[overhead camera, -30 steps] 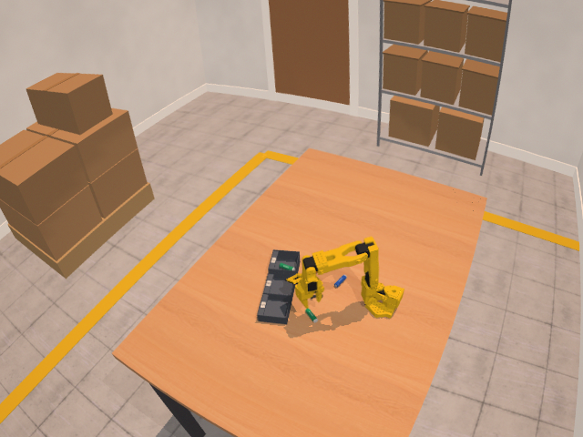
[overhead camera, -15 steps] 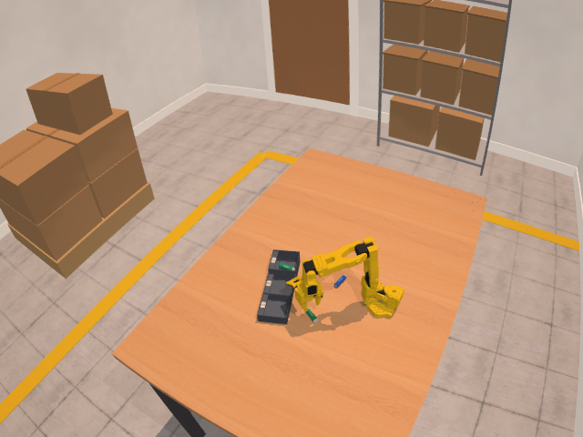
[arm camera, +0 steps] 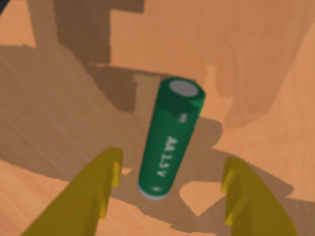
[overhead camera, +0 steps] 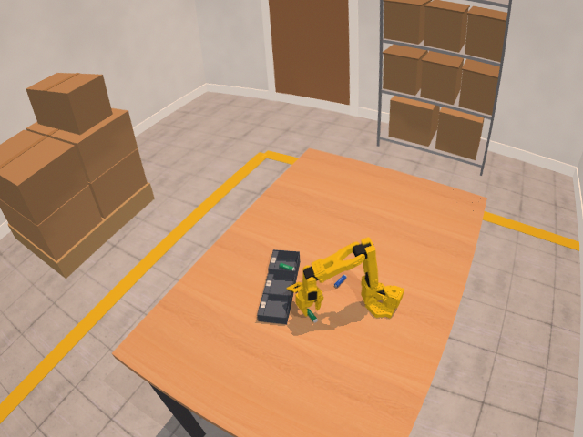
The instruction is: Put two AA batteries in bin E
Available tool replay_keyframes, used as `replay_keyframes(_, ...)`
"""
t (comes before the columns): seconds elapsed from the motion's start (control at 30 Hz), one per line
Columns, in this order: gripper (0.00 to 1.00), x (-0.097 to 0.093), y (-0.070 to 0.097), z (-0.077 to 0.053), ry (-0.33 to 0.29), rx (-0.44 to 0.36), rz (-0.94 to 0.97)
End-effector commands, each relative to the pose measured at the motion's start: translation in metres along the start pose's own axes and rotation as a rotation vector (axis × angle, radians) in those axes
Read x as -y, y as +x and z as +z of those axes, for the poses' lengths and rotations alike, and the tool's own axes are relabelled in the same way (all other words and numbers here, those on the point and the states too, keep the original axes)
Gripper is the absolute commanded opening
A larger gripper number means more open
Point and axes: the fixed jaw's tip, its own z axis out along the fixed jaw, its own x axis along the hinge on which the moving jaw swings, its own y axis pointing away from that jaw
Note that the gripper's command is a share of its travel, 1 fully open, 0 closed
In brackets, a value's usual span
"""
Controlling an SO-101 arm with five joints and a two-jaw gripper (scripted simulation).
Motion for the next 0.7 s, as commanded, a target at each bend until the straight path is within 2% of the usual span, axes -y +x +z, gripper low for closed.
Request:
replay_keyframes(0.0,0.21,-0.004,0.001,0.001,-0.025,0.009,-0.003)
replay_keyframes(0.37,0.21,-0.004,0.001,0.003,-0.025,0.009,-0.003)
replay_keyframes(0.4,0.21,0.001,0.003,0.011,0.013,-0.006,-0.003)
replay_keyframes(0.67,0.21,0.001,0.003,0.011,0.013,-0.006,-0.003)
